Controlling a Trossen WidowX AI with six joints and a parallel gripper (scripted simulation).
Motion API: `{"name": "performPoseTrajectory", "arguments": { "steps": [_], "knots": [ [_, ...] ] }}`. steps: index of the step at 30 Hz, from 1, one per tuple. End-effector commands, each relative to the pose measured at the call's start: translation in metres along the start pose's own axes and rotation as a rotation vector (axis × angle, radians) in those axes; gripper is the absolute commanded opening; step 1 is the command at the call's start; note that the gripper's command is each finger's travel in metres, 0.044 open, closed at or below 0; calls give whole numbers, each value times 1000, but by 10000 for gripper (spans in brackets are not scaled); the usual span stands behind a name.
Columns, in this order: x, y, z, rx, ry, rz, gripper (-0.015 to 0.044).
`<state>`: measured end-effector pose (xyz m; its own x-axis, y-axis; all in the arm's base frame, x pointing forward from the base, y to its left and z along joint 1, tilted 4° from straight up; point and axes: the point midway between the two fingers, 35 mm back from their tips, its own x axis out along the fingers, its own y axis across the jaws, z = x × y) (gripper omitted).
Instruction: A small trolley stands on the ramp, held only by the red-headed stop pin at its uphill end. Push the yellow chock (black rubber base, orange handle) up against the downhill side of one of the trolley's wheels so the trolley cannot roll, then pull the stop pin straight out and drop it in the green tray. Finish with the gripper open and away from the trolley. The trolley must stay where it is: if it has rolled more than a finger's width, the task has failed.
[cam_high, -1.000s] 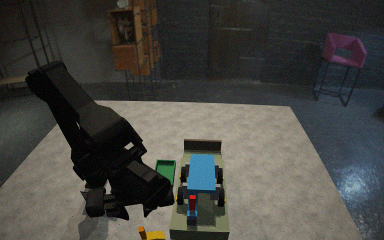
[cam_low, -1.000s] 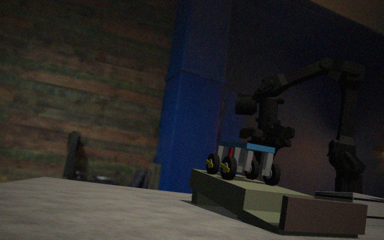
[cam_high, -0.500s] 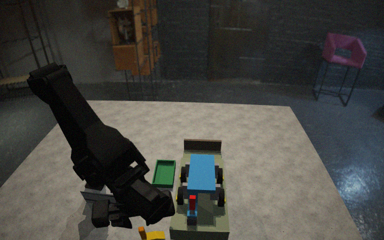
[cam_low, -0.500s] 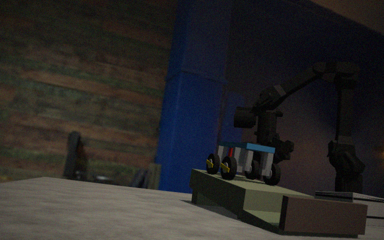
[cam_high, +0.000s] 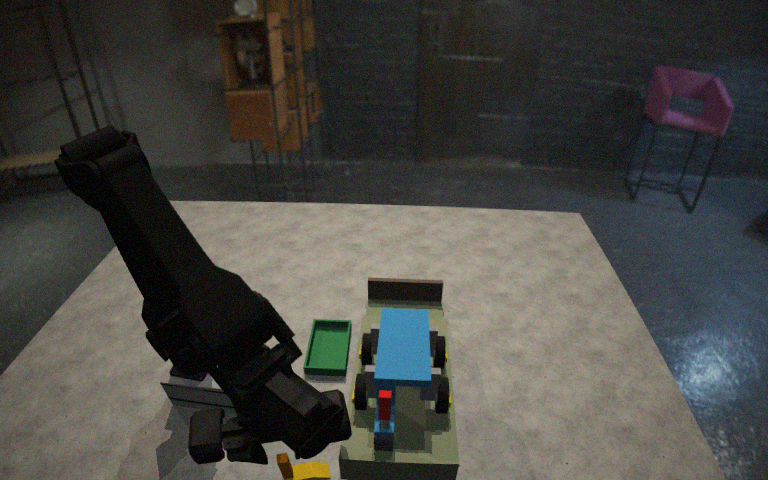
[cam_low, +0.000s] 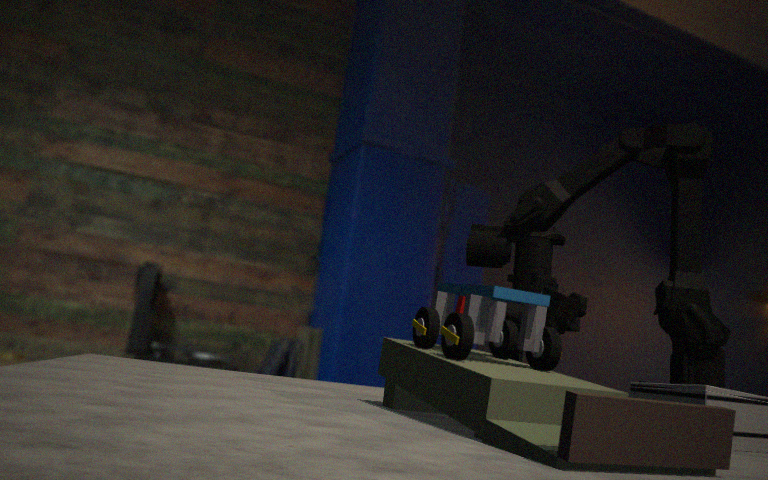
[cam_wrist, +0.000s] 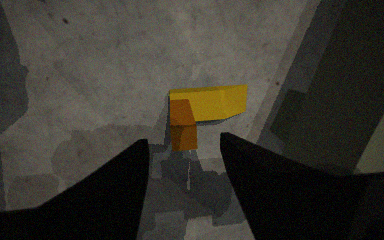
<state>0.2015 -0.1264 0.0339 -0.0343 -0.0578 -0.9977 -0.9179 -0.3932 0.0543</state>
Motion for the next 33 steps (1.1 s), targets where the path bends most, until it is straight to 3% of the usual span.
{"name": "performPoseTrajectory", "arguments": {
  "steps": [1,28,33],
  "knots": [
    [7,0,1,-6,-4,-2,190],
    [42,0,2,-6,-4,-2,190],
    [38,0,1,0,-1,1,59]
  ]
}}
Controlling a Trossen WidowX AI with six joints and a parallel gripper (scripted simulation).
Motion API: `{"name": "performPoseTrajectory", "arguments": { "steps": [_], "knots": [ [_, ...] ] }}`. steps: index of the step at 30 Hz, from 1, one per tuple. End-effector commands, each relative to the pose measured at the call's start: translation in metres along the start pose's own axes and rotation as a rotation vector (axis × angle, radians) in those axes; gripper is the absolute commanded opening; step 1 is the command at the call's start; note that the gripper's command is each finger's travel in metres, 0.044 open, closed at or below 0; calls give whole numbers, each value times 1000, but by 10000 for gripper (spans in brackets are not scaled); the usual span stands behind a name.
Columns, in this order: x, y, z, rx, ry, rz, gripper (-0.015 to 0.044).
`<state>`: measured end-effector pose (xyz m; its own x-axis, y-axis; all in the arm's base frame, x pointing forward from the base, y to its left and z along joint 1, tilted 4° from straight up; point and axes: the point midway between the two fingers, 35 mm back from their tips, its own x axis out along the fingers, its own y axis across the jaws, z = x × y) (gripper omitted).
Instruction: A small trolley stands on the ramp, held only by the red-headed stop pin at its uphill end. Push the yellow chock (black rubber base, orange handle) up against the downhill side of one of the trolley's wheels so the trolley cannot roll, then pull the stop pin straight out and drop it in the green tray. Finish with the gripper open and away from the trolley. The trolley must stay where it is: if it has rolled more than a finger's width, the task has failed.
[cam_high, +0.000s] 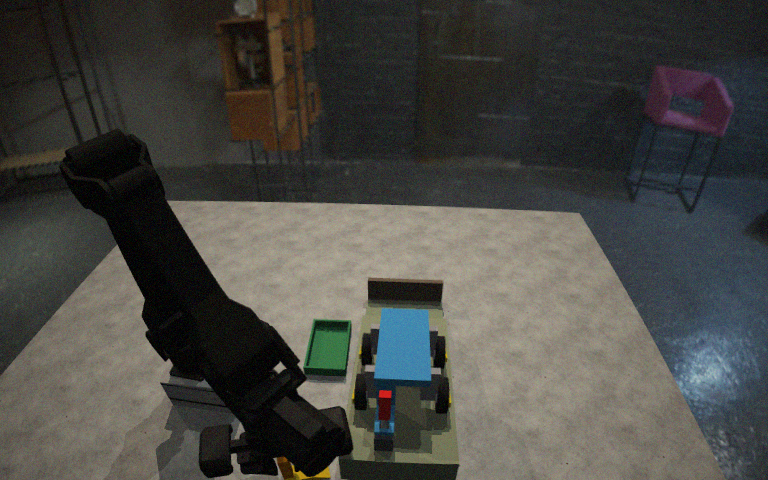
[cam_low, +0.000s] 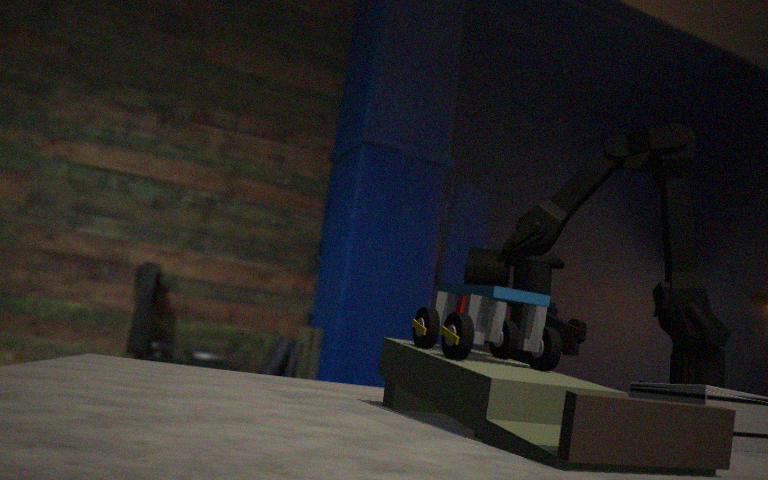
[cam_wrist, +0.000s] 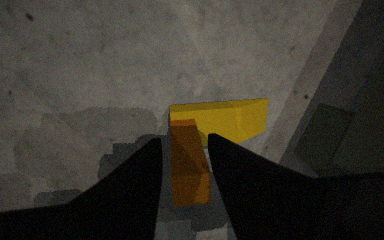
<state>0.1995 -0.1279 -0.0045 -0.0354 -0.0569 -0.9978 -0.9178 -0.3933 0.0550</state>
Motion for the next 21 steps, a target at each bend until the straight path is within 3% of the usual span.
{"name": "performPoseTrajectory", "arguments": {
  "steps": [1,8,21],
  "knots": [
    [-1,0,0,0,0,0,52],
    [-2,0,0,0,0,0,0],
    [-47,3,3,-5,-3,-3,0]
  ]
}}
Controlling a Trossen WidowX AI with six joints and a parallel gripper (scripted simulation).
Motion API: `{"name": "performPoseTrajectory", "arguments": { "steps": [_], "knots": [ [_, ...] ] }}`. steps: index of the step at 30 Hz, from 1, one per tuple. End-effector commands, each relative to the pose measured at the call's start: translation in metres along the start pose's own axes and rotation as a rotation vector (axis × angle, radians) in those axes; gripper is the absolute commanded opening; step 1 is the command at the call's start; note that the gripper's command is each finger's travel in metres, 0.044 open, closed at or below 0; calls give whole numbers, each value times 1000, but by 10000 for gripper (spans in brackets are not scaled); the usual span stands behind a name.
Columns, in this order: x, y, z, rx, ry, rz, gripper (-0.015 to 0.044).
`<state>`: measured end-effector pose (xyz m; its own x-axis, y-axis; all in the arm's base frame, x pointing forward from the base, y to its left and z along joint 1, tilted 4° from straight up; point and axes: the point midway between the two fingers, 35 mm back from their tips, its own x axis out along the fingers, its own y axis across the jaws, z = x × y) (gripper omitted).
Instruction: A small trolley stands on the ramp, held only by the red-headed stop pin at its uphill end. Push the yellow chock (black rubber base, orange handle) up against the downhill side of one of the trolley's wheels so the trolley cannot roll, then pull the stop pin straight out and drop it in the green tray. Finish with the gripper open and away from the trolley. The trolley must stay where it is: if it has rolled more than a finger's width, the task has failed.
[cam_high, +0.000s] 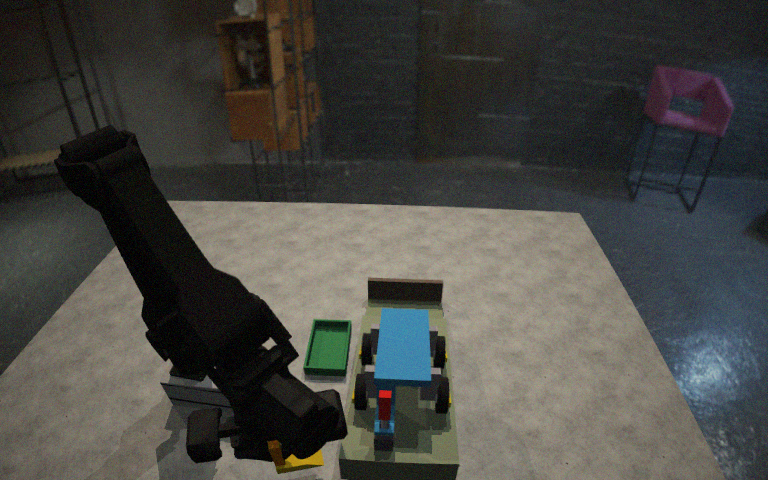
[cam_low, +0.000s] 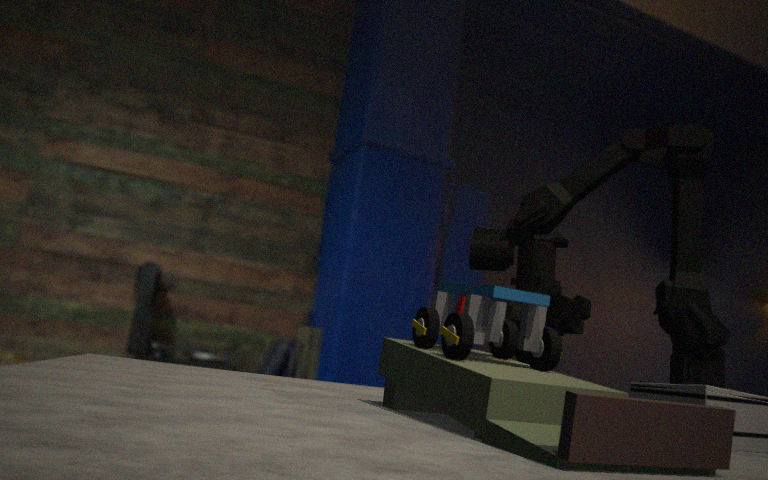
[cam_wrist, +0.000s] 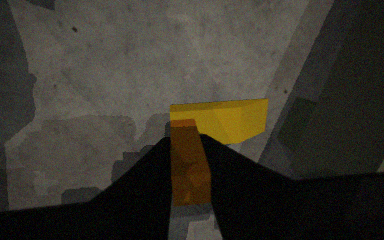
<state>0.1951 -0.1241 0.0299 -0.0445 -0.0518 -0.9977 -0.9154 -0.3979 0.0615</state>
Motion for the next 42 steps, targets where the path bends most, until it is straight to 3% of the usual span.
{"name": "performPoseTrajectory", "arguments": {
  "steps": [1,32,42],
  "knots": [
    [-16,-1,-1,0,5,-9,0],
    [-111,-3,-3,0,5,-10,0],
    [-114,-4,-3,77,5,-10,0]
  ]
}}
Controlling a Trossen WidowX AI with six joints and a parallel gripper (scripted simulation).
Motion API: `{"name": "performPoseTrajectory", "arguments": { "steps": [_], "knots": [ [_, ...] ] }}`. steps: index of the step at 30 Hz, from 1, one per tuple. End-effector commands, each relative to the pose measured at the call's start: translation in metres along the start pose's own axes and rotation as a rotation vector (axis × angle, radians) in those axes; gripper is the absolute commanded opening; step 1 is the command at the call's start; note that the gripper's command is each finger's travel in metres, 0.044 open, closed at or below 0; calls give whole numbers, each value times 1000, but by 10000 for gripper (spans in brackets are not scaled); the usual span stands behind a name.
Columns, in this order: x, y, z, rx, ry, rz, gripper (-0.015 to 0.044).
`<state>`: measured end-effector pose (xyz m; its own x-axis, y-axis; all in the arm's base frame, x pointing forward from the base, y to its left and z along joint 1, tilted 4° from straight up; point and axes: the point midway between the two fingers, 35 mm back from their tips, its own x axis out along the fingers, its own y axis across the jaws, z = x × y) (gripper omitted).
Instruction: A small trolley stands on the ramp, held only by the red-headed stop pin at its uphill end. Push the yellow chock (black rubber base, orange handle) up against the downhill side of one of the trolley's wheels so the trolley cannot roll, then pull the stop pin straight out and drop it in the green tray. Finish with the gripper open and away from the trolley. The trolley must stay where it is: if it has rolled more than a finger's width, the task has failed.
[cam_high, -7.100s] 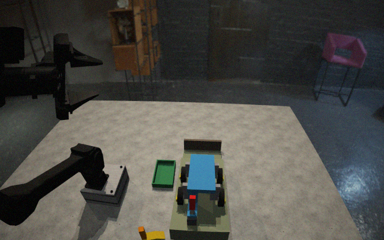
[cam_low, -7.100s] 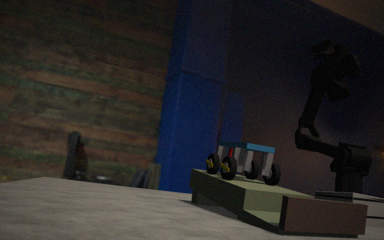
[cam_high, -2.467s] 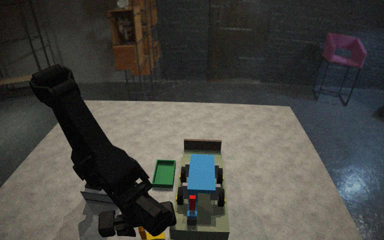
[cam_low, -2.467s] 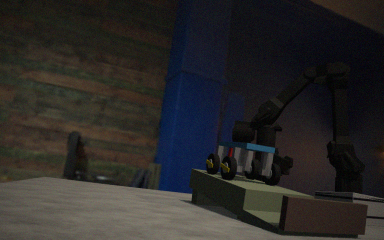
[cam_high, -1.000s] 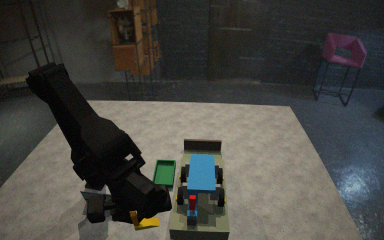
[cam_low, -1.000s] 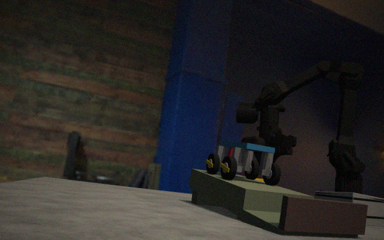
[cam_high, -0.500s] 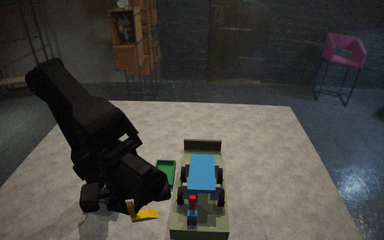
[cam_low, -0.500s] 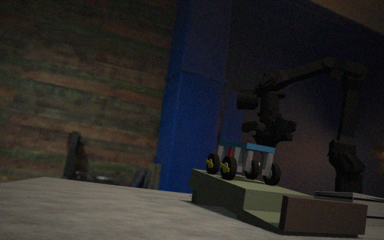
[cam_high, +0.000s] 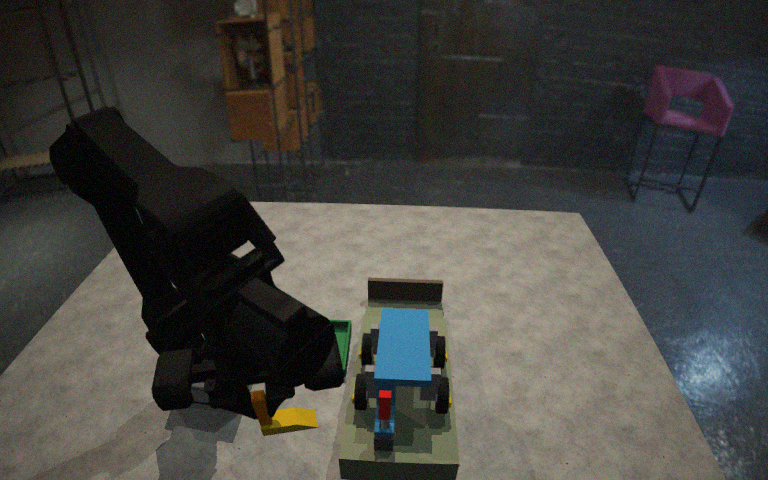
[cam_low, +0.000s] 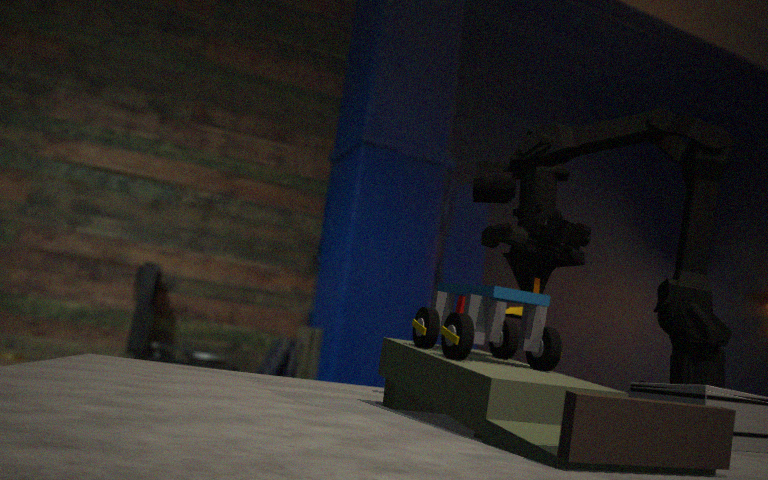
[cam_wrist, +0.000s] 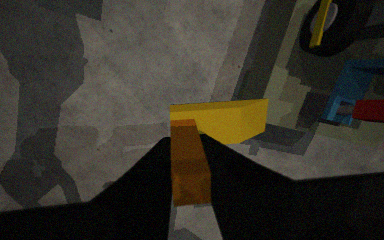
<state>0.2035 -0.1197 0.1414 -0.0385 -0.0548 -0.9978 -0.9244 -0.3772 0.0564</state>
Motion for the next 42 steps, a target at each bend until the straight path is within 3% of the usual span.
{"name": "performPoseTrajectory", "arguments": {
  "steps": [1,42],
  "knots": [
    [-2,-1,0,88,0,-5,0],
    [-2,-1,0,1447,-3,-2,0]
  ]
}}
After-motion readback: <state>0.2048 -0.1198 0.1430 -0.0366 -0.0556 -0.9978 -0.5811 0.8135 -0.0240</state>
